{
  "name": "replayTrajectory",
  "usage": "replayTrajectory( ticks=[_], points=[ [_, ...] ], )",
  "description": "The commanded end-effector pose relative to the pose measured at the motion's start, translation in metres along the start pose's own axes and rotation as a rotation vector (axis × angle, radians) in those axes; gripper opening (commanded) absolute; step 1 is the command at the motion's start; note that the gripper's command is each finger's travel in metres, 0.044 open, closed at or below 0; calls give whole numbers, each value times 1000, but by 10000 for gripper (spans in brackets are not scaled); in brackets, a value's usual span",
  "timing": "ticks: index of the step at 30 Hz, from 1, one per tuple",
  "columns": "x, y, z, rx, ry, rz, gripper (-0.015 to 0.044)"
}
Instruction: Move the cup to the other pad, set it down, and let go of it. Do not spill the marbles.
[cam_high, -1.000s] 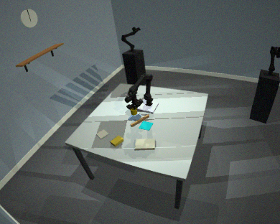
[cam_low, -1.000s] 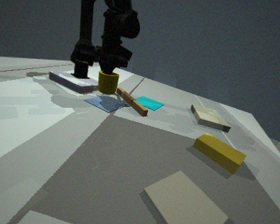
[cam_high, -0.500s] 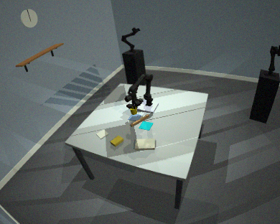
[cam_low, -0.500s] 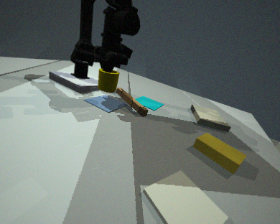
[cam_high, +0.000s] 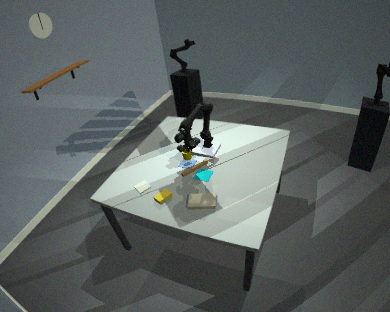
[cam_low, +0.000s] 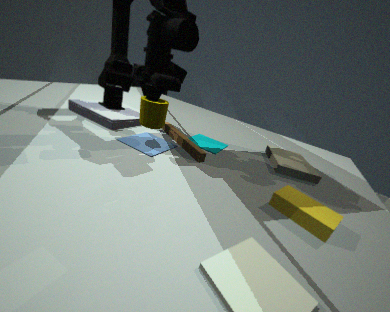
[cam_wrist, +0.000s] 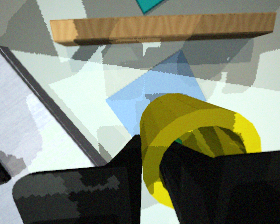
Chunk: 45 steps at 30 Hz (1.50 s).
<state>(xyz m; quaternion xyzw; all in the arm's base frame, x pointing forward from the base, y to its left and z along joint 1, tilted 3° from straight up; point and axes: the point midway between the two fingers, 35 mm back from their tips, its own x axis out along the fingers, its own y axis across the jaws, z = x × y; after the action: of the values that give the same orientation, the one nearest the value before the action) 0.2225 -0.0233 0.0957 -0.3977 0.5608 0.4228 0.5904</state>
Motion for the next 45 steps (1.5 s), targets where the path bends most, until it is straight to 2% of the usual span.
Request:
replayTrajectory(
  ticks=[1, 45],
  points=[
    [-1, -1, 8, 0, -3, -7, 0],
    [-2, 1, 89, -2, -12, -8, 0]
  ],
)
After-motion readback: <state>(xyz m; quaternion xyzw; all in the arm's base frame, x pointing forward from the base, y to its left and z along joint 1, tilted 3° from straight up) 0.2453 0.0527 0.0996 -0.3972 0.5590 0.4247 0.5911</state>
